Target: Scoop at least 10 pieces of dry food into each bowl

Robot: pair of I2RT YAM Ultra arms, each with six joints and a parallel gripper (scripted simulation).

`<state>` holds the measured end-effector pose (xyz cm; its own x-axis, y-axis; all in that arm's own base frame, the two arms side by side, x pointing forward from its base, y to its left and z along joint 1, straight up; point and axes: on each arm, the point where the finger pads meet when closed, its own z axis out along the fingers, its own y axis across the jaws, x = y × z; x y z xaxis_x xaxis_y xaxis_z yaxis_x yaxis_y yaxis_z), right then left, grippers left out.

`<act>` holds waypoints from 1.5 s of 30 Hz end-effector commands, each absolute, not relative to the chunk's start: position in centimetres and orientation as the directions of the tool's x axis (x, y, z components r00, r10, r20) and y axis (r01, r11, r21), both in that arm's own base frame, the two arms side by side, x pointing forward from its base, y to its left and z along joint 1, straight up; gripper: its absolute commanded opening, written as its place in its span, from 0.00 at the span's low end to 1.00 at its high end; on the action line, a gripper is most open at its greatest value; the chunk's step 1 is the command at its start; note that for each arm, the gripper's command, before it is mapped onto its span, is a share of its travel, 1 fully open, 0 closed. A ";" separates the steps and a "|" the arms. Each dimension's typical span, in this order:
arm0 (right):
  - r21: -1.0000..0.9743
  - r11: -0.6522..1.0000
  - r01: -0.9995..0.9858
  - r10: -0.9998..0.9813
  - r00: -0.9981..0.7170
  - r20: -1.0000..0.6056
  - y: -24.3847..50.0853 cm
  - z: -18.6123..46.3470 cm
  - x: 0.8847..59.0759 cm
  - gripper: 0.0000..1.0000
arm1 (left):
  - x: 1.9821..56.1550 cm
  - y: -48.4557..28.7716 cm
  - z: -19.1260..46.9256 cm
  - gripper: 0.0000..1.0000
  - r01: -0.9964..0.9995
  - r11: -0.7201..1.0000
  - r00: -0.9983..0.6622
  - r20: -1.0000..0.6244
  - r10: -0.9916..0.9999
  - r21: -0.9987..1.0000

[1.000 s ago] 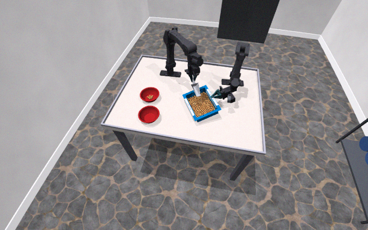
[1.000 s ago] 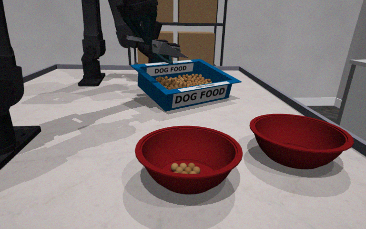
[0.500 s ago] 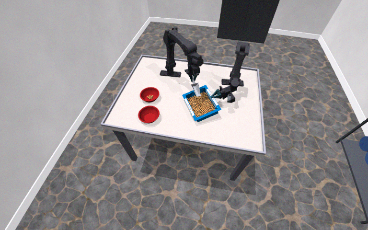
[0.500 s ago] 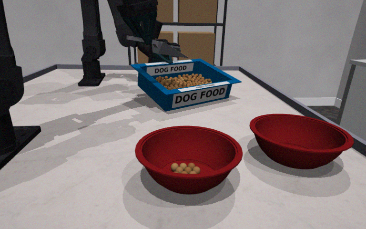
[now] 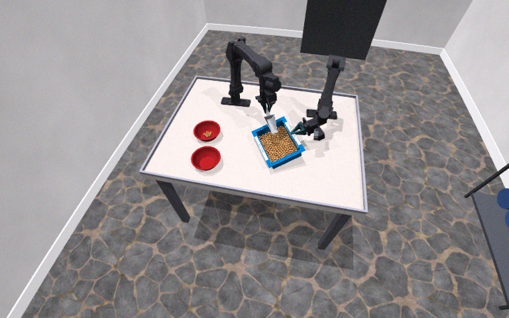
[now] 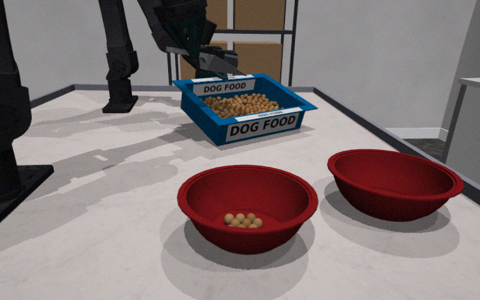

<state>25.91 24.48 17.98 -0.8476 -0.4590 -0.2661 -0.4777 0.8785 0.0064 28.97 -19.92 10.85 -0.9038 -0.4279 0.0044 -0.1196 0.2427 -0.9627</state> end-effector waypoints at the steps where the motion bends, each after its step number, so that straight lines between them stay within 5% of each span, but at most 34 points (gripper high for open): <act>1: 0.024 0.877 -0.480 -0.442 -0.824 -0.355 25.4 20.5 26.7 0.00 | 29.8 -20.4 12.9 0.00 -0.051 0.263 -0.907 -0.066 -0.416 -0.963; 45: 0.024 0.877 -0.480 -0.442 -0.824 -0.355 25.4 20.5 26.7 0.00 | 30.6 -20.9 15.7 0.00 -0.004 0.271 -0.903 -0.113 -0.414 -0.963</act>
